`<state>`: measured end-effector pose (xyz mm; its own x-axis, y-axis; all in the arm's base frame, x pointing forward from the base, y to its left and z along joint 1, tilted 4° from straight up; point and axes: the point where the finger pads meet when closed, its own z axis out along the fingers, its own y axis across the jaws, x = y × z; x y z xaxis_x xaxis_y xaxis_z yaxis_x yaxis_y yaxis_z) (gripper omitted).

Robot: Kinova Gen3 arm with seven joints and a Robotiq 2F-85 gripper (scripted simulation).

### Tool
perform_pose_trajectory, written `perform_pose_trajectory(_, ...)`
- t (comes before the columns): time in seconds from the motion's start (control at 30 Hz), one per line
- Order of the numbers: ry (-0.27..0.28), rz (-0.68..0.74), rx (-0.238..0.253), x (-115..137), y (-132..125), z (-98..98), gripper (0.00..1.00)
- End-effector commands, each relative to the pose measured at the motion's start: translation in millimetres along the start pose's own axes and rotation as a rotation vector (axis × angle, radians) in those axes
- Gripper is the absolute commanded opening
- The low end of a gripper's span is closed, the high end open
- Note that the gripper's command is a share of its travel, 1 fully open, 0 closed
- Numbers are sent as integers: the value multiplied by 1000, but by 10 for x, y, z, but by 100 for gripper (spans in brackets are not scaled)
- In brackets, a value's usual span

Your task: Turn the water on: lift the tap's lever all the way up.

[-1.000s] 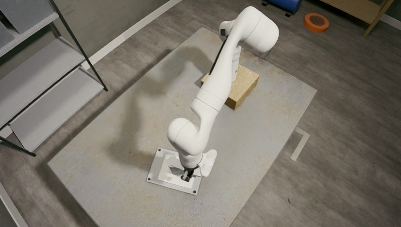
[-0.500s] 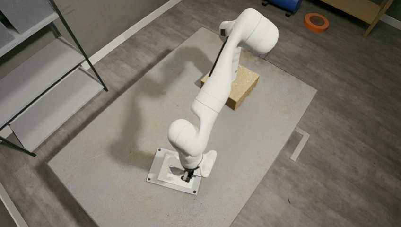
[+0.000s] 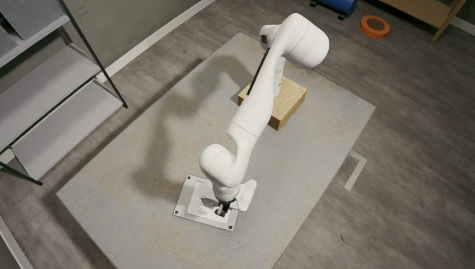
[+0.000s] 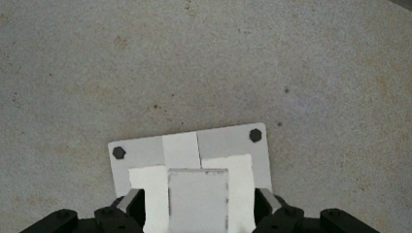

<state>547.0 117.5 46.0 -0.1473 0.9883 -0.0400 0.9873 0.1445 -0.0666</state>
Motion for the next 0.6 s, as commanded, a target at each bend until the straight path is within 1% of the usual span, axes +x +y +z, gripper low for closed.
perform_pose_trajectory(0.0, 0, 1, 1, -4, -1, 31, 74)
perform_pose_trajectory(0.3, 0, 1, 1, -4, -1, 110, 74)
perform_pose_trajectory(0.57, 0, 1, 1, -4, -1, 136, 74)
